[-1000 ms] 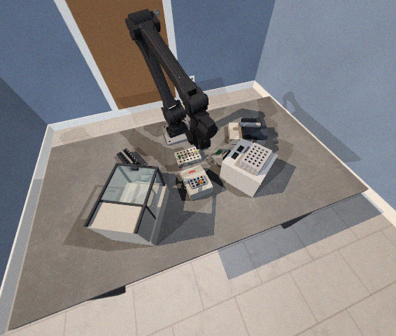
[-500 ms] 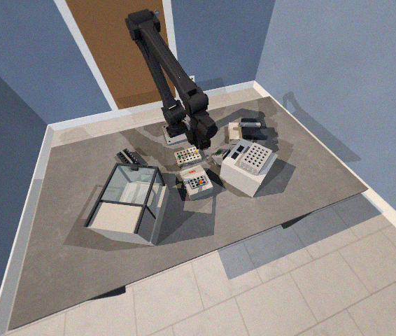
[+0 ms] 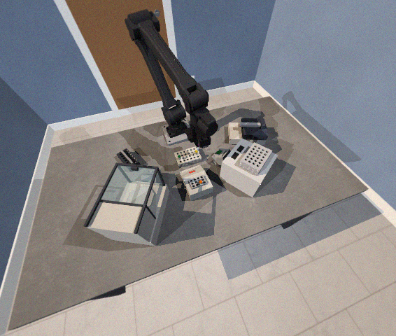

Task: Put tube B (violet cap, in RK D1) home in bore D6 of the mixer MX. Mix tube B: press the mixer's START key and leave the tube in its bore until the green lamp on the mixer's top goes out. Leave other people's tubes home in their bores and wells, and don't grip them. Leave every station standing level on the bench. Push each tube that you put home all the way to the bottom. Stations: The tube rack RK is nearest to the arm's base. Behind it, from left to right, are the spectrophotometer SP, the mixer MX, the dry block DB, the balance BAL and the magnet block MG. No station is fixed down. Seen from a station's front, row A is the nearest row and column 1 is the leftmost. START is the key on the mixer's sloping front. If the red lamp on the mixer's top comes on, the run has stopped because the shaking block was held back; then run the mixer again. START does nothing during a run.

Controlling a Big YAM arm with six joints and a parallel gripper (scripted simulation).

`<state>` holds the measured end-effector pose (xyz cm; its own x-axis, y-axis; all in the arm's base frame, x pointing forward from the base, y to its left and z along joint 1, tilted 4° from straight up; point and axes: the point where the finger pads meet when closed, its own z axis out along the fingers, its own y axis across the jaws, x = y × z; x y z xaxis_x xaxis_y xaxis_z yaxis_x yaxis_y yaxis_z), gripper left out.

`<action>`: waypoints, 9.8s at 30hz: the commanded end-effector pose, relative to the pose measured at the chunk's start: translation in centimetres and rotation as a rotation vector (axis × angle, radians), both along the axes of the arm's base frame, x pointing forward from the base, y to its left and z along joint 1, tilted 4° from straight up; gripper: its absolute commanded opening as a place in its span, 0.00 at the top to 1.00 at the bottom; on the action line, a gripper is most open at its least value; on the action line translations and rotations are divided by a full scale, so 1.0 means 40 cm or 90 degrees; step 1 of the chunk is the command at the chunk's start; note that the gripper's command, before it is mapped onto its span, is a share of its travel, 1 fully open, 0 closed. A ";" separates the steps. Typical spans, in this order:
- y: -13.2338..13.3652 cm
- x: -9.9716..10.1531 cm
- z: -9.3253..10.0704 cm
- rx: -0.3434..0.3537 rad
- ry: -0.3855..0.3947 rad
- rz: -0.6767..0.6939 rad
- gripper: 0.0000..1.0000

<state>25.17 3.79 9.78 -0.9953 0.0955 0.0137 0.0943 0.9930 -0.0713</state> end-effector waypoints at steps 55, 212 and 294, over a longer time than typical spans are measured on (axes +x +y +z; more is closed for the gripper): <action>0.031 0.044 0.287 0.011 -0.050 0.000 0.91; 0.422 0.615 0.313 0.008 -0.010 0.395 0.91; 0.420 0.634 0.261 0.007 -0.010 0.389 0.91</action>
